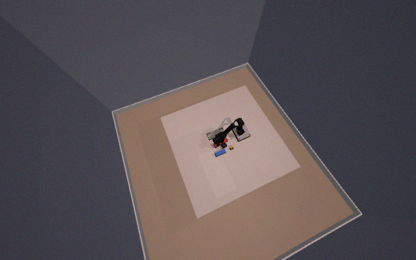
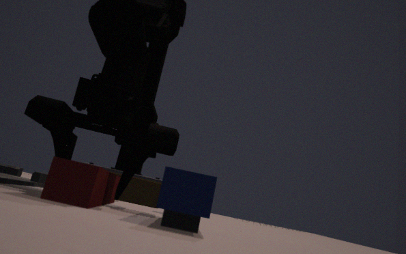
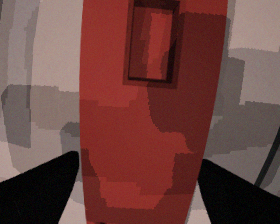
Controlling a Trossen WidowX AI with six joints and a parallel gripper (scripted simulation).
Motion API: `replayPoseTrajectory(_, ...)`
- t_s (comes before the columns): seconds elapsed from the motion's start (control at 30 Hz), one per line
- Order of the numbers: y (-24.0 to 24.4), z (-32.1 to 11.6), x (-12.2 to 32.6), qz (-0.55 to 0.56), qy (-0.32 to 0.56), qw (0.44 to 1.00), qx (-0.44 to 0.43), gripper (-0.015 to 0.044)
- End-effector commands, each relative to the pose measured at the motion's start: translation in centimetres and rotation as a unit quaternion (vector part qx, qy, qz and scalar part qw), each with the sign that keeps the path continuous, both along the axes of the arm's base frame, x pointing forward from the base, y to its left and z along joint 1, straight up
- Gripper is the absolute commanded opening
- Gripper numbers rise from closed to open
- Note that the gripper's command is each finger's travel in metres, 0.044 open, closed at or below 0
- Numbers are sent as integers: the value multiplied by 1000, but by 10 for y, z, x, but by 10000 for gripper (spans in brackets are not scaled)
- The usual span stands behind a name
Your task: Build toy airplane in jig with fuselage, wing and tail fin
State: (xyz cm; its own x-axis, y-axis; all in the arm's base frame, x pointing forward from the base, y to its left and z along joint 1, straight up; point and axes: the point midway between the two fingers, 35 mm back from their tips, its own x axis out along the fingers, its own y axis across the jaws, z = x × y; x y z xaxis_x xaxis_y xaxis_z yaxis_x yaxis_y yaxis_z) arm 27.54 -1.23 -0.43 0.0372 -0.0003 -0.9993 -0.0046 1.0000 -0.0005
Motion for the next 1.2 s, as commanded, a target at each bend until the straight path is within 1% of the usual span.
replayPoseTrajectory(0.0,1,-2,-1,-2,2,1000,3,256)
replayPoseTrajectory(0.07,1,-2,-1,-2,2,1000,3,204)
replayPoseTrajectory(0.3,1,-2,-1,-2,2,1000,3,157)
replayPoseTrajectory(0.5,1,8,1,-2,2,1000,3,0)
replayPoseTrajectory(1.17,0,68,6,-2,1,1000,3,0)
